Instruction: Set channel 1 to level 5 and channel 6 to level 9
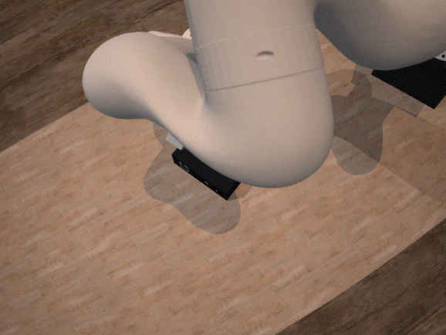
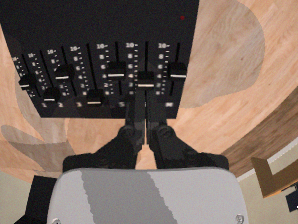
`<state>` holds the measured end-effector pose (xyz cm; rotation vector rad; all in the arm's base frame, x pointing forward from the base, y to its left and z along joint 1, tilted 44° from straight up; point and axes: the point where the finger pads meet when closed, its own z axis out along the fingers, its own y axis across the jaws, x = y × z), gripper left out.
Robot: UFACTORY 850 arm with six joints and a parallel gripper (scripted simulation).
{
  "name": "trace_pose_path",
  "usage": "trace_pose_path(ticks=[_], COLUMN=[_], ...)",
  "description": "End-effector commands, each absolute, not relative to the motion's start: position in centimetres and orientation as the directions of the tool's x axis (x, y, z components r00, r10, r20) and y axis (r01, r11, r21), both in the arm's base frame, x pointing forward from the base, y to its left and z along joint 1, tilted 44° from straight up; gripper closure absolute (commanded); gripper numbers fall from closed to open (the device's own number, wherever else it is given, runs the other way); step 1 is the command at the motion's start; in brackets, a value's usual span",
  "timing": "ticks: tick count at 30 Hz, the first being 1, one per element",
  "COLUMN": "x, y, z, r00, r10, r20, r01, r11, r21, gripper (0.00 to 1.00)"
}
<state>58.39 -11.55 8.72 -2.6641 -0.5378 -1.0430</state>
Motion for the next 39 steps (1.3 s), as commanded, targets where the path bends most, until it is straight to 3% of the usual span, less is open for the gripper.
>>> trace_pose_path(ticks=[1,39], x=[58.6,59.7], y=[-11.5,-11.1], z=[8.9,10.1], r00=[0.679,0.679], r10=[0.252,0.252], r20=[0.69,0.69], r01=[0.415,0.415], r11=[-0.906,-0.906], r21=[-0.078,-0.078], gripper=[1.0,1.0])
